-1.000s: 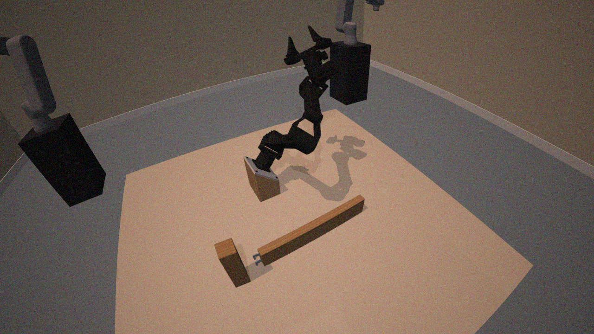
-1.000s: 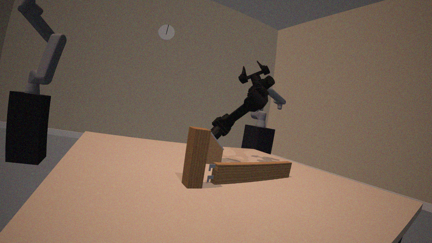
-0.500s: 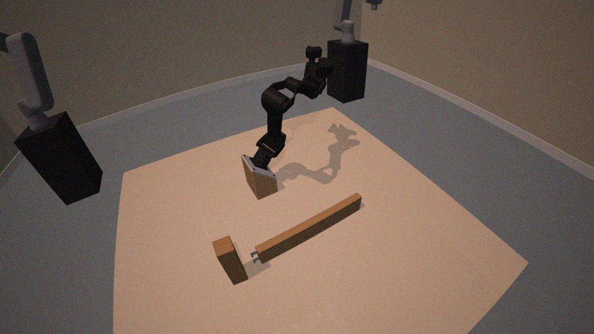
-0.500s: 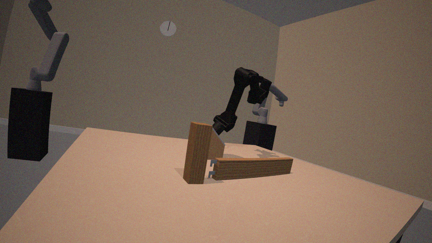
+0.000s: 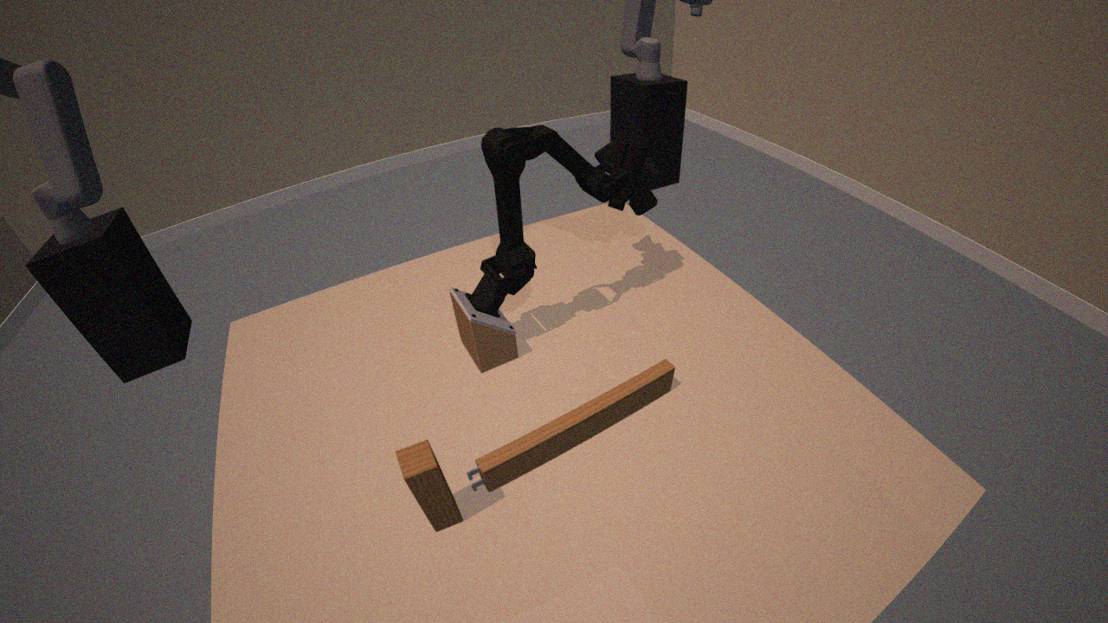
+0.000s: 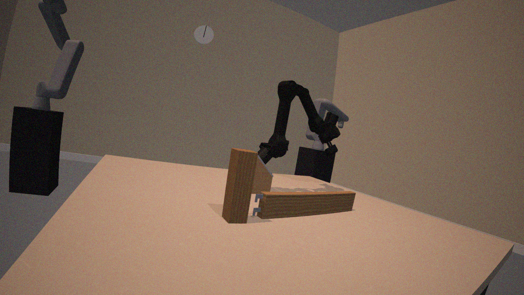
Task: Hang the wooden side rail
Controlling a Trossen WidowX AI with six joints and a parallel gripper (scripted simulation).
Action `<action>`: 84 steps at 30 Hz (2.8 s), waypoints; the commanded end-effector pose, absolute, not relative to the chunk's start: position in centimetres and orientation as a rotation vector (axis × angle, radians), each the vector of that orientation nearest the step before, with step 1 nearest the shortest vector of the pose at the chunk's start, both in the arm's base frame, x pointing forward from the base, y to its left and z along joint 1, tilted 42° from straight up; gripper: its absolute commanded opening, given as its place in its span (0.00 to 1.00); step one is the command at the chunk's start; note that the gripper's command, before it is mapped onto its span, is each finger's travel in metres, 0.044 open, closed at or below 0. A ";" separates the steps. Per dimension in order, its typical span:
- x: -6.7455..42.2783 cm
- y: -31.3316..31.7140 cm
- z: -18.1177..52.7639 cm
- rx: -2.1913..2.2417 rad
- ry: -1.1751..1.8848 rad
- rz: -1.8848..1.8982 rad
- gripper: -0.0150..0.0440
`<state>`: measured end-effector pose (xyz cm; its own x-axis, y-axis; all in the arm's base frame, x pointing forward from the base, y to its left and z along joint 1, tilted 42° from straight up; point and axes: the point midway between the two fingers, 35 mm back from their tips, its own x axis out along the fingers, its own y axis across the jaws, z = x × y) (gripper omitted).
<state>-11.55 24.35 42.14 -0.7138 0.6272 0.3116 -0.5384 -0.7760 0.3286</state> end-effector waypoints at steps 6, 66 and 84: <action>-1.5 31.3 37.7 0.239 0.008 2.017 1.00; 26.4 -15.3 -6.4 -1.863 0.222 1.320 1.00; 26.4 -15.3 -6.4 -1.863 0.222 1.320 1.00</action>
<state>26.44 -15.39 -6.35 0.4340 0.2940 -0.8516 -0.5654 -0.6470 -0.5116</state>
